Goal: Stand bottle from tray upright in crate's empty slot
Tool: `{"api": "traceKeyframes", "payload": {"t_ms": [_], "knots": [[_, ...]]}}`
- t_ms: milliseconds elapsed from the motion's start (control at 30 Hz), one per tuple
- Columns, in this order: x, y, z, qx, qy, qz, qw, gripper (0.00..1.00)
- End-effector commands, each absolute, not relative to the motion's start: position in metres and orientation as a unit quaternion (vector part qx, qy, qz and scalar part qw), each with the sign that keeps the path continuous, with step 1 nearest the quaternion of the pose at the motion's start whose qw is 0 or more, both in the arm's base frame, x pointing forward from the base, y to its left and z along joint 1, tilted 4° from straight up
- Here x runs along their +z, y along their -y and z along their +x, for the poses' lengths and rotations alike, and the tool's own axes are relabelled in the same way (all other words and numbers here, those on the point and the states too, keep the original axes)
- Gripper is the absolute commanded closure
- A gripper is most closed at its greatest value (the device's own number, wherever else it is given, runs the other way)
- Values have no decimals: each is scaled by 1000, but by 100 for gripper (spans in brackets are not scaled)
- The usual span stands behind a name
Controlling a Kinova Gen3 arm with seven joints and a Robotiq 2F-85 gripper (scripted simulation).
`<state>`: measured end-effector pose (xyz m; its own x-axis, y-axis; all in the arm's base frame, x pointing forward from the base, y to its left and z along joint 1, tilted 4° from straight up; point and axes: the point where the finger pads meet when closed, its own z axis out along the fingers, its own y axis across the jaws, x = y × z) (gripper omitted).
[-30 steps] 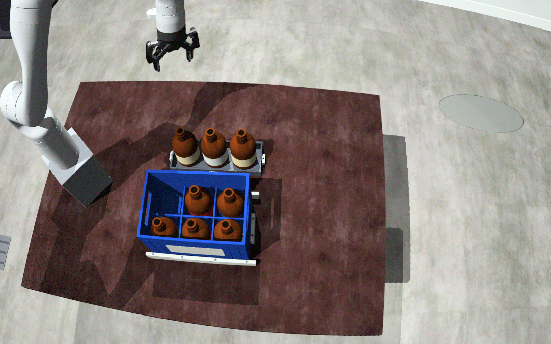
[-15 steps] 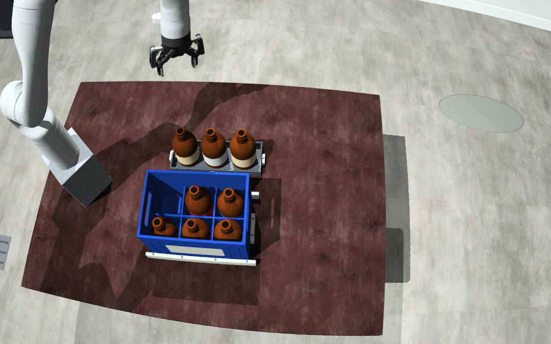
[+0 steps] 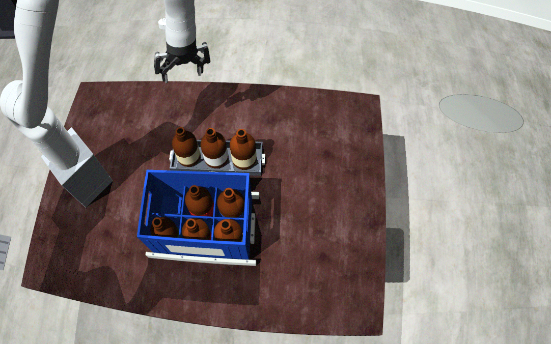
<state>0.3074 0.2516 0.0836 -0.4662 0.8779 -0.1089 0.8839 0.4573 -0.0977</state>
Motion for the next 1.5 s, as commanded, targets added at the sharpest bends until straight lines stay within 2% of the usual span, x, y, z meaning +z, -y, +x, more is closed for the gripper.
{"api": "traceKeyframes", "payload": {"t_ms": [0, 1467], "knots": [[84, -248, 310, -70, -850, 521, 21, 0], [81, -196, 351, -52, -794, 606, 13, 0]]}}
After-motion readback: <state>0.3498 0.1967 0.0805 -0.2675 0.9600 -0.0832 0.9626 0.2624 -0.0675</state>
